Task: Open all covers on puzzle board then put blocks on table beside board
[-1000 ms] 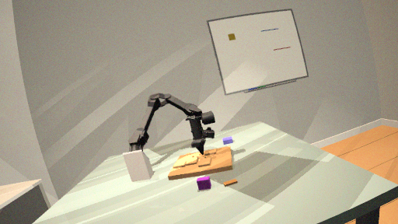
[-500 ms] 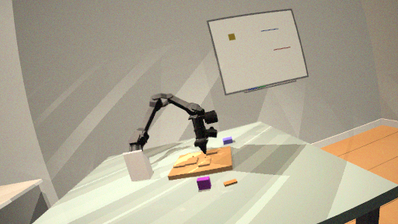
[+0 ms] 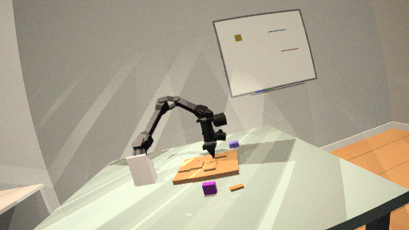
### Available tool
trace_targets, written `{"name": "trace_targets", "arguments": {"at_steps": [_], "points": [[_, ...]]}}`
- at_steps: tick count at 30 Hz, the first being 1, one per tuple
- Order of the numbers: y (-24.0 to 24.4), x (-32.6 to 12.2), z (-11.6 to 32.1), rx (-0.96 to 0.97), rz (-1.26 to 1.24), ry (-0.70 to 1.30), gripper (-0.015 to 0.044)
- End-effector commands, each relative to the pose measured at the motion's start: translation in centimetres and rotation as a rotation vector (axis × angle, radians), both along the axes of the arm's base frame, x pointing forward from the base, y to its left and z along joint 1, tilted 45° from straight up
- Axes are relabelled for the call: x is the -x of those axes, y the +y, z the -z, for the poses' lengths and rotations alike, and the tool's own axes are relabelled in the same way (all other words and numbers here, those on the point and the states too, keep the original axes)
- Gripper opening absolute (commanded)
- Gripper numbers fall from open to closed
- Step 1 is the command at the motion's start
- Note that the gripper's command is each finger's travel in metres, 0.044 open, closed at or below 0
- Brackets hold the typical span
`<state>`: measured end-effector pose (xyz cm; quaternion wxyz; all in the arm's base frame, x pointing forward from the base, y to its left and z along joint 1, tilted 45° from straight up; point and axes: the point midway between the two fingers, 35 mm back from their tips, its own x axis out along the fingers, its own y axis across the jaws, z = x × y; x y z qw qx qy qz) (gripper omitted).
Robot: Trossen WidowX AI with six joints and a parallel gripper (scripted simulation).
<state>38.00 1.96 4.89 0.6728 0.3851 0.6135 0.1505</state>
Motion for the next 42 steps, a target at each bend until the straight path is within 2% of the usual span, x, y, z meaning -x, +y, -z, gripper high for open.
{"name": "trace_targets", "arguments": {"at_steps": [1,42], "points": [[-0.3,-0.7,-0.2,0.005,-0.003,-0.013,0.0],[-1.6,-4.5,0.1,0.005,-0.003,-0.016,0.0]]}}
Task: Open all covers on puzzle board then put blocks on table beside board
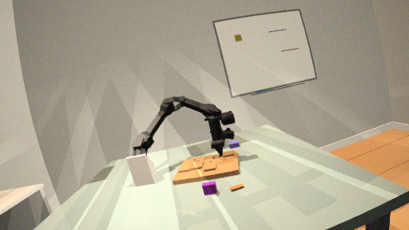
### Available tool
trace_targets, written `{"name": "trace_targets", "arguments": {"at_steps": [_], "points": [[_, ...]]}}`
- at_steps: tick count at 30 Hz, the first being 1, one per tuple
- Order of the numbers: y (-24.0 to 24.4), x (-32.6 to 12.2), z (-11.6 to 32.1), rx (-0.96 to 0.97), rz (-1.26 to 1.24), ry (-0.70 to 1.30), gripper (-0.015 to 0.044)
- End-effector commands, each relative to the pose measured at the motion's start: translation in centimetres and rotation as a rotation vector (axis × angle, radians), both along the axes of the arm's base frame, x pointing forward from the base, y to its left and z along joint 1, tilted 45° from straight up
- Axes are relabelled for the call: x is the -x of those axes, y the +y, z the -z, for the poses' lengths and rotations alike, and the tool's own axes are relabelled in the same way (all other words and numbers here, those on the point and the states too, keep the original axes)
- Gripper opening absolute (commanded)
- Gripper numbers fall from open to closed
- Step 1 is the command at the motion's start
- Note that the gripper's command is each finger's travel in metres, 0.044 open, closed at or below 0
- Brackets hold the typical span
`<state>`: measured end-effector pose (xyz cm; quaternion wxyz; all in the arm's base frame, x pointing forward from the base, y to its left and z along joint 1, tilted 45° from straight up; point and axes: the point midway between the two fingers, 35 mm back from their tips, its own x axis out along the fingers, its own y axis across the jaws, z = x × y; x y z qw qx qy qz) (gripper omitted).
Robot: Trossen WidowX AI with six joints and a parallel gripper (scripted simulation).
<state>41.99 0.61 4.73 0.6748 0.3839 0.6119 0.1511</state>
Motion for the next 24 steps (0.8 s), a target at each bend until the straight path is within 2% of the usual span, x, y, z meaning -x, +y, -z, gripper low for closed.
{"name": "trace_targets", "arguments": {"at_steps": [1,24], "points": [[-0.3,-0.6,-0.1,0.004,-0.002,-0.01,0.0],[-2.1,-0.7,-1.7,0.006,-0.002,-0.01,0.0]]}}
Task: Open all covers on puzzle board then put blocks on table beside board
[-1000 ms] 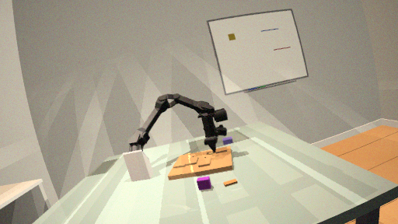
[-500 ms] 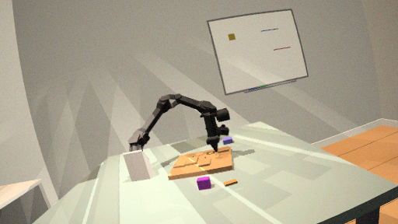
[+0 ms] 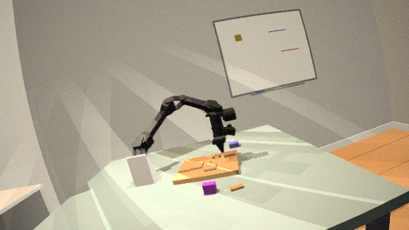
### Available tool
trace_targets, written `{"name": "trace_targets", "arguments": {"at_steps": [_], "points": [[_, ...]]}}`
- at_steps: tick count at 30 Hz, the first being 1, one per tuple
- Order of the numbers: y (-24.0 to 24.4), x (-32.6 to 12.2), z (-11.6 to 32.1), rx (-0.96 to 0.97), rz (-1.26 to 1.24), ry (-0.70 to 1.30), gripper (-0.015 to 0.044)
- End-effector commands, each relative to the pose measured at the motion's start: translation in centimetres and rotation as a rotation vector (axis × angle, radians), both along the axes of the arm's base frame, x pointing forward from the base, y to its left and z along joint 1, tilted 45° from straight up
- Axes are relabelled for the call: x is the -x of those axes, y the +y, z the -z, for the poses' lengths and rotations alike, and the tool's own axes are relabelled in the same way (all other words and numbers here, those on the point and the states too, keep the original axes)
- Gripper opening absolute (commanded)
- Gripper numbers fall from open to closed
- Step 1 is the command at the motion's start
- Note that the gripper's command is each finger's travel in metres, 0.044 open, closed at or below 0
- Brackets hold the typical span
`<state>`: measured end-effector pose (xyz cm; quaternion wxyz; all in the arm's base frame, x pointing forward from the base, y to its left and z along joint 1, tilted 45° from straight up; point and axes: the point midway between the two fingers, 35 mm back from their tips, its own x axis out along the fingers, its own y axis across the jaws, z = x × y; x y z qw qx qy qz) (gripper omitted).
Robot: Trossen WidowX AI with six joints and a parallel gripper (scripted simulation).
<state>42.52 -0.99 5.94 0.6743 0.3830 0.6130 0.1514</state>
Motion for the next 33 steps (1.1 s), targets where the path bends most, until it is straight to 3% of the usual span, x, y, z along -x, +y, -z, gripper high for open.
{"name": "trace_targets", "arguments": {"at_steps": [1,21,33], "points": [[-0.6,-0.2,-0.6,0.005,0.001,-0.012,0.0],[-2.4,0.2,-2.4,0.006,0.001,-0.011,0.0],[-2.9,5.6,-1.4,-0.082,0.309,0.293,0.0]]}}
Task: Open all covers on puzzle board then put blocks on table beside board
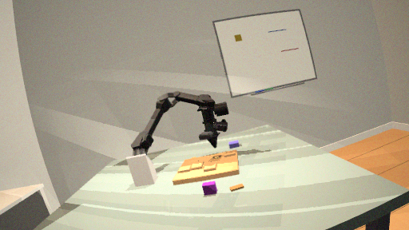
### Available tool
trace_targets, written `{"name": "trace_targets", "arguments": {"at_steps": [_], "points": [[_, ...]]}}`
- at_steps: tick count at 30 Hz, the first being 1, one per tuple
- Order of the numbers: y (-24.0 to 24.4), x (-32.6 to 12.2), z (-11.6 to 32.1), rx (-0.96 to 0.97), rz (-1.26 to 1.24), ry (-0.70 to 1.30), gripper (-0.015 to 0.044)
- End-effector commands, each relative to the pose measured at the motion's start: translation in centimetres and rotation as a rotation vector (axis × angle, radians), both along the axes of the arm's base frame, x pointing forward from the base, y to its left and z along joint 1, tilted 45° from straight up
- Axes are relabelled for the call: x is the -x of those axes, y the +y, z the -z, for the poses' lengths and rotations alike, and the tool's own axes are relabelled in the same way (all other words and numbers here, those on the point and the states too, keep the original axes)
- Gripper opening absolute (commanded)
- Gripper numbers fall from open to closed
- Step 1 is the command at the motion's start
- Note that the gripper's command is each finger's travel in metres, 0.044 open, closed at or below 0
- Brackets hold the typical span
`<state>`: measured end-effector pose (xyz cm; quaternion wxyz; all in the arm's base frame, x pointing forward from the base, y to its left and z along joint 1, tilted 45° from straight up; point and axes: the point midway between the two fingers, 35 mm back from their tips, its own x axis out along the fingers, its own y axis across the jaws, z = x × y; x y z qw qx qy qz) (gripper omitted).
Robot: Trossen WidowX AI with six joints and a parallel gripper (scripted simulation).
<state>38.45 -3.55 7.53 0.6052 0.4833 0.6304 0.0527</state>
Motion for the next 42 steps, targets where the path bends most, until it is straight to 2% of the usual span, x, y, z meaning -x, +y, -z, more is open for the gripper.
{"name": "trace_targets", "arguments": {"at_steps": [1,27,42], "points": [[-0.4,2.1,0.3,-0.027,0.115,0.106,0.0],[1.3,15.9,2.9,-0.243,0.879,0.826,0.0],[1.5,16.3,2.9,-0.248,0.897,0.844,0.0]]}}
